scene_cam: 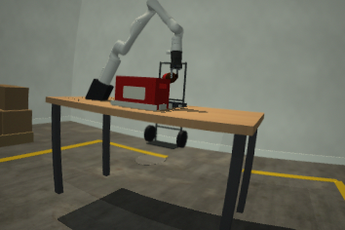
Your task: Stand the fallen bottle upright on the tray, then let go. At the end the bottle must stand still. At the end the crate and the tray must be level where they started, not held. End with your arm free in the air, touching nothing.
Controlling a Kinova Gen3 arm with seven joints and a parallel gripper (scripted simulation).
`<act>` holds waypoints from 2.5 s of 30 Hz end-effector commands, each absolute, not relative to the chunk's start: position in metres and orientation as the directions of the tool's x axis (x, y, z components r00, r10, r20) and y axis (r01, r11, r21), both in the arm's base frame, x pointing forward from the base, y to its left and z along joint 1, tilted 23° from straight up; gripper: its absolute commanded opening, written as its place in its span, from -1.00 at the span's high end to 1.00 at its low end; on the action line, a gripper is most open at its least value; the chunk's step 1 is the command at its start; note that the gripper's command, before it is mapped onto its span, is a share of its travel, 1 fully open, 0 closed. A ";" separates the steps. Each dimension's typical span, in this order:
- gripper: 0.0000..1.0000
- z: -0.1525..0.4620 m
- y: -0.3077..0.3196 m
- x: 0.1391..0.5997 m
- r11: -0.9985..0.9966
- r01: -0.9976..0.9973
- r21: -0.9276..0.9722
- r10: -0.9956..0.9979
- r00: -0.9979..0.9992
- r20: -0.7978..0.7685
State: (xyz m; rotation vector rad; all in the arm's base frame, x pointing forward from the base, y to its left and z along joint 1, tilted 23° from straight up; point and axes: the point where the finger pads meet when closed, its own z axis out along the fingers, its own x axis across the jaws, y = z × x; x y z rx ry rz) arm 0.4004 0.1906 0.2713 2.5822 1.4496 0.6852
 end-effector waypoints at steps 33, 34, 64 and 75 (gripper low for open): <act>1.00 0.269 0.199 0.393 -0.530 0.766 0.363 0.842 0.427 0.328; 1.00 0.269 0.199 0.393 -0.530 0.766 0.363 0.842 0.427 0.328; 1.00 0.268 0.197 0.392 -0.531 0.762 0.370 0.843 0.430 0.323; 1.00 0.266 0.195 0.391 -0.535 0.740 0.408 0.843 0.437 0.314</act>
